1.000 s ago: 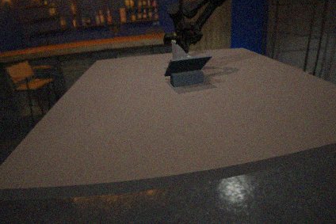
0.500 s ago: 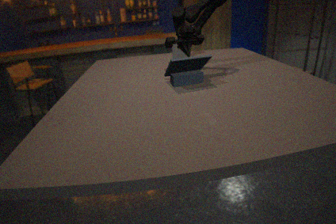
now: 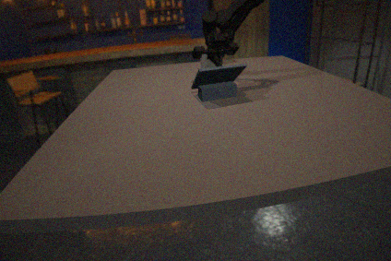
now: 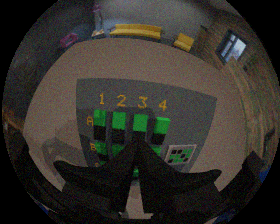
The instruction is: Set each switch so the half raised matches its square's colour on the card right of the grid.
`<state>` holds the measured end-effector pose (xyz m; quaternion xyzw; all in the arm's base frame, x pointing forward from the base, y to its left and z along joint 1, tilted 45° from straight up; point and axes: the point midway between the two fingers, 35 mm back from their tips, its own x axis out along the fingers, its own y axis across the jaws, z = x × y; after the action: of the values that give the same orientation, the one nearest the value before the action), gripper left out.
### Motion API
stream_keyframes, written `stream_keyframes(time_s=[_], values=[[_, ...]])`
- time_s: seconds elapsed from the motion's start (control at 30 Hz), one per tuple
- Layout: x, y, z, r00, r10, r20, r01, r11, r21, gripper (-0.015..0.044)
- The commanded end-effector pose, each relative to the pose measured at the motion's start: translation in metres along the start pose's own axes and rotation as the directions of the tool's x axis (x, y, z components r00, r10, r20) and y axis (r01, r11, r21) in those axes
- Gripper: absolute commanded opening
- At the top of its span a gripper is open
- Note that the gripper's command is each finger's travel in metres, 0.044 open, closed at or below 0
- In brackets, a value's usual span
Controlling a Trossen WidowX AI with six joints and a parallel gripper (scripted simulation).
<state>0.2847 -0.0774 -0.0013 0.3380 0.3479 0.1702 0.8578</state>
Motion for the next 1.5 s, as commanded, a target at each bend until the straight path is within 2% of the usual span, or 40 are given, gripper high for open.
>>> stream_keyframes(time_s=[0.0,1.47], values=[[0.0008,-0.0004,-0.0005,1.0,-0.003,-0.002,0.003,1.0,0.002,0.0],[0.005,-0.0004,-0.0006,1.0,-0.003,-0.002,0.003,1.0,0.002,0.0]])
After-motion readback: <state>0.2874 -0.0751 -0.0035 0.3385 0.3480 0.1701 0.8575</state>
